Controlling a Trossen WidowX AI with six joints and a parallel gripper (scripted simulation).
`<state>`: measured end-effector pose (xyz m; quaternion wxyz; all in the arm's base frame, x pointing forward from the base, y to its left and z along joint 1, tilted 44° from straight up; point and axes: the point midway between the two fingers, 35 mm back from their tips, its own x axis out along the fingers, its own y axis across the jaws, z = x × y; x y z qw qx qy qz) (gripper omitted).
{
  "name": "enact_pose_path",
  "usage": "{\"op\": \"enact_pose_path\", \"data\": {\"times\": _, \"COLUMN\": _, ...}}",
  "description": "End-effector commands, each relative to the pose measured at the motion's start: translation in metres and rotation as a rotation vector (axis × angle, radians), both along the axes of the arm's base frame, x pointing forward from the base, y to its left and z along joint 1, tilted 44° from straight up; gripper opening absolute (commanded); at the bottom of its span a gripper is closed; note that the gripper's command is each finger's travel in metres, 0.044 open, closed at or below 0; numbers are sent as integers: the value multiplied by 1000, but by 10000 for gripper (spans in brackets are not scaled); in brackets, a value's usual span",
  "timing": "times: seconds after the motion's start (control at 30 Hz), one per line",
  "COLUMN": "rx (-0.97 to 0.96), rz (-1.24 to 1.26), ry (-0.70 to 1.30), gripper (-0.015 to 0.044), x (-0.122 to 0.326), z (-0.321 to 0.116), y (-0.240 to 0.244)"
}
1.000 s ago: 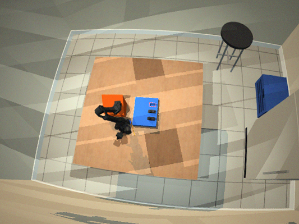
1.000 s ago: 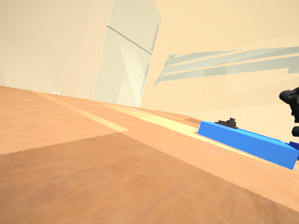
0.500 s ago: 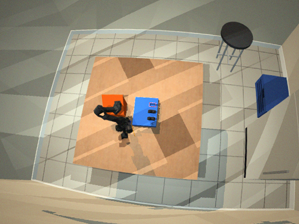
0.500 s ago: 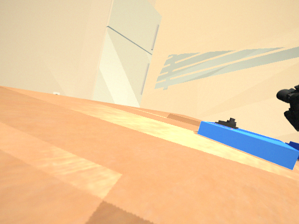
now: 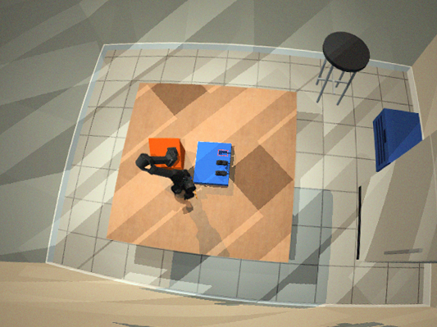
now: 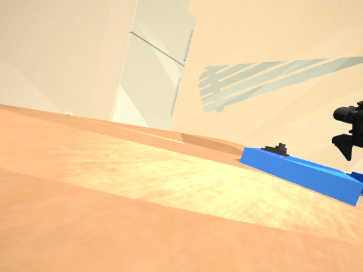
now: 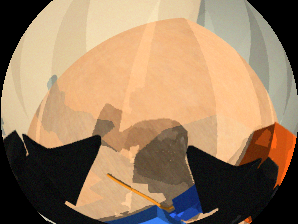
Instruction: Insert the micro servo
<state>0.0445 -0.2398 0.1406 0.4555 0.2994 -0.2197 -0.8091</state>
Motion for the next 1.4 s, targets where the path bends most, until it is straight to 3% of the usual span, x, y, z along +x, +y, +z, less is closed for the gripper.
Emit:
{"op": "enact_pose_path", "data": {"times": 0.0, "rx": 83, "rz": 85, "ry": 115, "gripper": 440, "x": 6, "z": -4, "y": 4}}
{"op": "enact_pose_path", "data": {"times": 1.37, "rx": 656, "rz": 856, "ry": 1172, "gripper": 440, "x": 37, "z": -49, "y": 54}}
